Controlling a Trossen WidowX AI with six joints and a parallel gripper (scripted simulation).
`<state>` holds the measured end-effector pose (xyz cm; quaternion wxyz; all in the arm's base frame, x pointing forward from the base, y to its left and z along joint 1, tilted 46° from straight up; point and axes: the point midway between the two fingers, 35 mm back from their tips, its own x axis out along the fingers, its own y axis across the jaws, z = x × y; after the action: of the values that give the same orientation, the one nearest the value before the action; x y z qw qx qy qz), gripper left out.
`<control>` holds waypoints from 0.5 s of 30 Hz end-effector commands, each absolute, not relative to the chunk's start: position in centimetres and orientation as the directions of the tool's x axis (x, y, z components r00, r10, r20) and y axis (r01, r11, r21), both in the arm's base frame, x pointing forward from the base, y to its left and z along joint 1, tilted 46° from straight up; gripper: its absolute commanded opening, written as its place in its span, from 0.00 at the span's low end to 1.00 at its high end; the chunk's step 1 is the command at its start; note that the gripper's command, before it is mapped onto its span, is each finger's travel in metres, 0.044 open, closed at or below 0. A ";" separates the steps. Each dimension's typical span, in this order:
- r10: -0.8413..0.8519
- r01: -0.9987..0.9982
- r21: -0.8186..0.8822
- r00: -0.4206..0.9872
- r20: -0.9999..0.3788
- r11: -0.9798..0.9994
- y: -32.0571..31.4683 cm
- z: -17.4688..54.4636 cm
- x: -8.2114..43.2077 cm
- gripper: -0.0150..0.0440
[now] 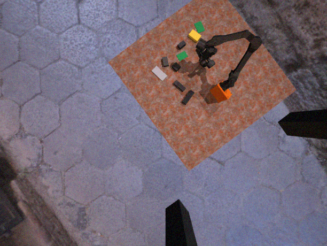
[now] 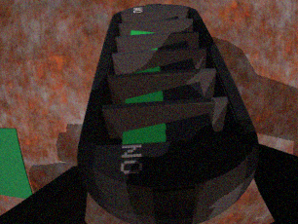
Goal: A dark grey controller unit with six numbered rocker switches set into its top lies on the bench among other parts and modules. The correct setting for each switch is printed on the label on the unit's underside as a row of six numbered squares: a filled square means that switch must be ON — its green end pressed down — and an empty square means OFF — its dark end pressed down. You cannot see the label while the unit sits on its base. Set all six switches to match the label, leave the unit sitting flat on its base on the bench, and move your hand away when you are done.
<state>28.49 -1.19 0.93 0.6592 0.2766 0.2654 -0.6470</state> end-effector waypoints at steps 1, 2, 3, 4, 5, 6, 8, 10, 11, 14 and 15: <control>-0.709 1.000 0.013 0.003 -0.705 -0.008 -1.5 0.3 28.3 0.83; -0.709 1.000 0.013 0.003 -0.705 -0.008 -1.5 0.2 28.3 0.83; -0.709 1.000 0.013 0.003 -0.705 -0.008 -1.4 0.2 28.3 0.83; -0.709 1.000 0.013 0.003 -0.705 -0.008 -1.4 0.1 28.3 0.83; -0.709 1.000 0.013 0.003 -0.705 -0.008 -1.4 0.0 28.3 0.83; -0.709 1.000 0.013 0.003 -0.705 -0.008 -1.3 0.0 28.3 0.83; -0.709 1.000 0.013 0.003 -0.705 -0.008 -1.3 -0.2 28.3 0.83; -0.709 1.000 0.013 0.003 -0.705 -0.008 -1.2 -0.3 28.3 0.83; -0.709 1.000 0.013 0.003 -0.705 -0.008 -1.2 -0.4 28.3 0.83; -0.709 1.000 0.013 0.003 -0.705 -0.008 -1.1 -0.6 28.3 0.83; -0.709 1.000 0.013 0.003 -0.705 -0.008 -1.1 -0.7 28.3 0.83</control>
<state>28.48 -0.67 -0.21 0.6586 0.2769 0.2663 -0.6471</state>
